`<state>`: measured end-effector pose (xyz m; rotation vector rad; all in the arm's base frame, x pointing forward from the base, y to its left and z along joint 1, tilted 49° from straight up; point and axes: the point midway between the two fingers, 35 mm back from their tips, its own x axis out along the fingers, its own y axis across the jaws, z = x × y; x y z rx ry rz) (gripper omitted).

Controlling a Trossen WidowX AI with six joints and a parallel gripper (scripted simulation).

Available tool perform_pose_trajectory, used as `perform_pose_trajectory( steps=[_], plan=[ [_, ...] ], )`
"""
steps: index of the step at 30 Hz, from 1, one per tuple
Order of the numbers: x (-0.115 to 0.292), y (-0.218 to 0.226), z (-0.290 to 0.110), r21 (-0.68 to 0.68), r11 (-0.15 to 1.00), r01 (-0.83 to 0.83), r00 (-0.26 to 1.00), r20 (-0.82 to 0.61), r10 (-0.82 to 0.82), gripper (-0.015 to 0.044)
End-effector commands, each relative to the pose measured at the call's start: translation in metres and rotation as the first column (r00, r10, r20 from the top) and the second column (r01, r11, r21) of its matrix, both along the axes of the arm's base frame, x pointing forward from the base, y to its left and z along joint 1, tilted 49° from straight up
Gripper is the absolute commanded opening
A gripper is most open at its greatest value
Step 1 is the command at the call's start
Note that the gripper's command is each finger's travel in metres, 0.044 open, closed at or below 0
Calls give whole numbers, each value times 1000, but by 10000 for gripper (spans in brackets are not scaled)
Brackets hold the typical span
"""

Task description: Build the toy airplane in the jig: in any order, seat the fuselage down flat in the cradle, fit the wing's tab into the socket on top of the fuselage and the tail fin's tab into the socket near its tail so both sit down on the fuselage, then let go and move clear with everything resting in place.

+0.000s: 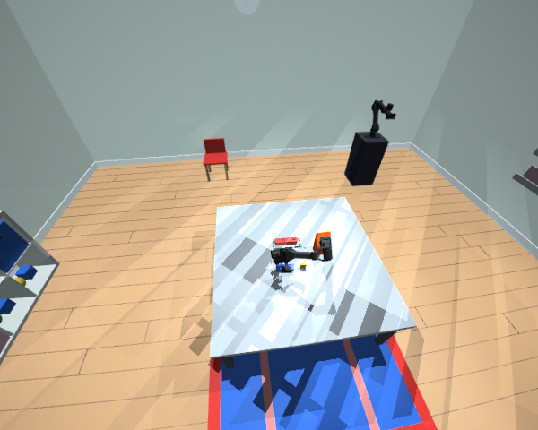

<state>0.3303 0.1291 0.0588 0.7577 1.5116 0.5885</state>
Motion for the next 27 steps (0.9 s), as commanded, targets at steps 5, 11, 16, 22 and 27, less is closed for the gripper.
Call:
perform_pose_trajectory(
  steps=[5, 11, 16, 22, 27],
  plan=[
    [-3, 10, -9, 5, 1000, 1, 1000, -10, -1, 440],
    [-3, 15, -13, 6, 1000, 1, 1000, -11, -1, 440],
    [-3, 15, -13, 6, 1000, 1, 1000, -11, -1, 309],
    [-3, 15, -13, 6, 1000, 1, 1000, -11, -1, 190],
    [-3, 15, -13, 6, 1000, 1, 1000, -11, -1, 157]
  ],
)
